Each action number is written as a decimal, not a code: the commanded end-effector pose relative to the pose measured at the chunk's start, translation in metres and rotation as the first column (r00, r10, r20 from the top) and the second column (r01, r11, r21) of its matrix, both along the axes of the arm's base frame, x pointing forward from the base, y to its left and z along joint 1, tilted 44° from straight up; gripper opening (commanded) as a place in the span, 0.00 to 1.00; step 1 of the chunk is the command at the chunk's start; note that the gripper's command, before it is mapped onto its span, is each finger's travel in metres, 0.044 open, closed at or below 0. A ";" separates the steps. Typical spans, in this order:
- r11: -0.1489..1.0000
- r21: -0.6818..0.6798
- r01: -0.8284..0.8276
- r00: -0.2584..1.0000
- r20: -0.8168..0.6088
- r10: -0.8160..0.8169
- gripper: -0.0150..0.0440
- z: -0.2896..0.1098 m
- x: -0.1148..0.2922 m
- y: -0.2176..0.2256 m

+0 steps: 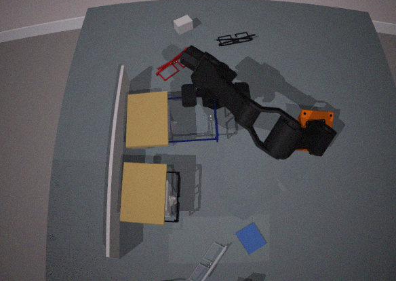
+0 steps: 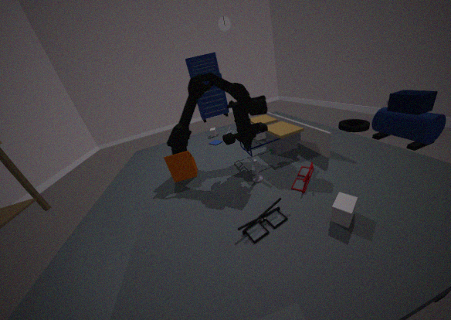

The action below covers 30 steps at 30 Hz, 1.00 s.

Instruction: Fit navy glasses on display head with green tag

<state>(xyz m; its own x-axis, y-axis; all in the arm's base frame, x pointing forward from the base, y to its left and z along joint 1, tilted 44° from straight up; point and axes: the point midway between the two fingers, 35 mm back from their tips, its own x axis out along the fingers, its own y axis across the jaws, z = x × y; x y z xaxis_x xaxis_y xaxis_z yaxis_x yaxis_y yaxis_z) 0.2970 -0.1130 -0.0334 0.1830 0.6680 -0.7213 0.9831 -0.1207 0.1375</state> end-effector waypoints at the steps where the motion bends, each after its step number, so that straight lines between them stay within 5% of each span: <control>1: 1.000 0.007 0.002 1.000 -0.001 -0.002 0.25 0.001 0.007 0.001; 30: 1.000 0.007 0.002 1.000 0.001 -0.002 0.25 0.005 0.046 -0.002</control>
<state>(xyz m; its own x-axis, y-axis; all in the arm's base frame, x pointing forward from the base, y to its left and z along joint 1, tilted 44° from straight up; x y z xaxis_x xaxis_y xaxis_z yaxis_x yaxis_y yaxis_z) 0.3373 -0.1162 -0.0291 0.1842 0.6681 -0.7209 0.9829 -0.1218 0.1382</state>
